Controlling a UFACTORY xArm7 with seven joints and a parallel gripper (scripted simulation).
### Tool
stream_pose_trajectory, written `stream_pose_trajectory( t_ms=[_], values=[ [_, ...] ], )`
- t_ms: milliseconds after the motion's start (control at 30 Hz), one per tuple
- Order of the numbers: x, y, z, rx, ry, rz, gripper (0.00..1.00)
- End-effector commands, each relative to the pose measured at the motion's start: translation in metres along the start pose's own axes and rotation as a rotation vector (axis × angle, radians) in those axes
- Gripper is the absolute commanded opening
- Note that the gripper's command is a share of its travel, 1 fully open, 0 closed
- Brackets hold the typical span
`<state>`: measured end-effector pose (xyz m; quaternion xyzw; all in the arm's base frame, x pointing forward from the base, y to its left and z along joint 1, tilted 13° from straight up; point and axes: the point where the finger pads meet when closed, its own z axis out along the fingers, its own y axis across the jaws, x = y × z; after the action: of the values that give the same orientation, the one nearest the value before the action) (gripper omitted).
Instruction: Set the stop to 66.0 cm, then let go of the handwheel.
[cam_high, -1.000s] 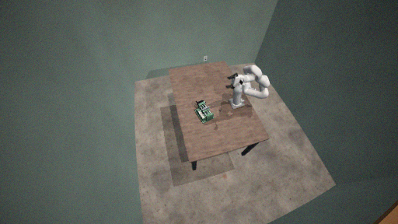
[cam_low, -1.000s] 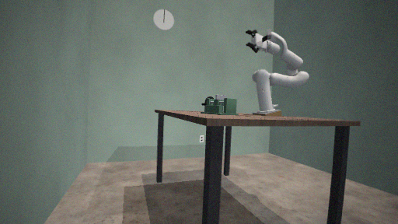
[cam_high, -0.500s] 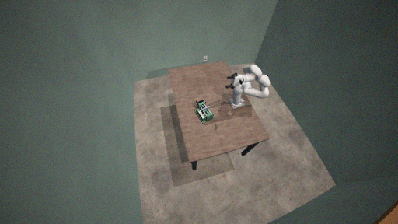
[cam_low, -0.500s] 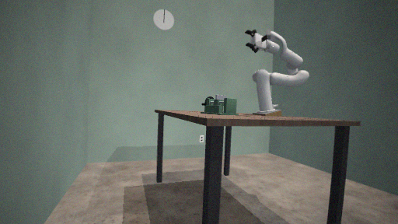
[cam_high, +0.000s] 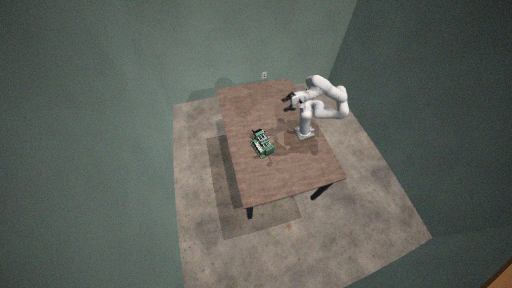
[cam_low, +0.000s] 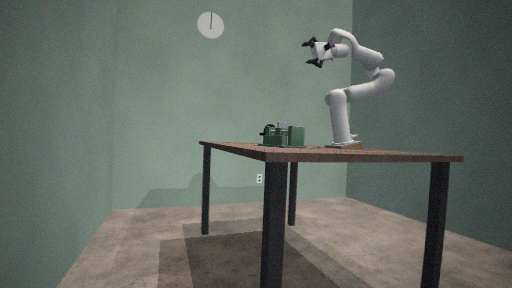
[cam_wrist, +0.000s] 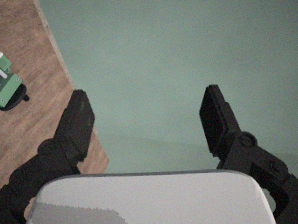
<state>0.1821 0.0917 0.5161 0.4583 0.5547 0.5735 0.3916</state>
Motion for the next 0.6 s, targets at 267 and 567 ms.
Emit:
stream_pose_trajectory(
  t_ms=[267, 567],
  values=[
    [-0.053, -0.018, 0.066, 0.395, -0.054, -0.061, 1.00],
    [-0.073, -0.032, 0.090, 0.531, -0.059, -0.083, 1.00]
  ],
)
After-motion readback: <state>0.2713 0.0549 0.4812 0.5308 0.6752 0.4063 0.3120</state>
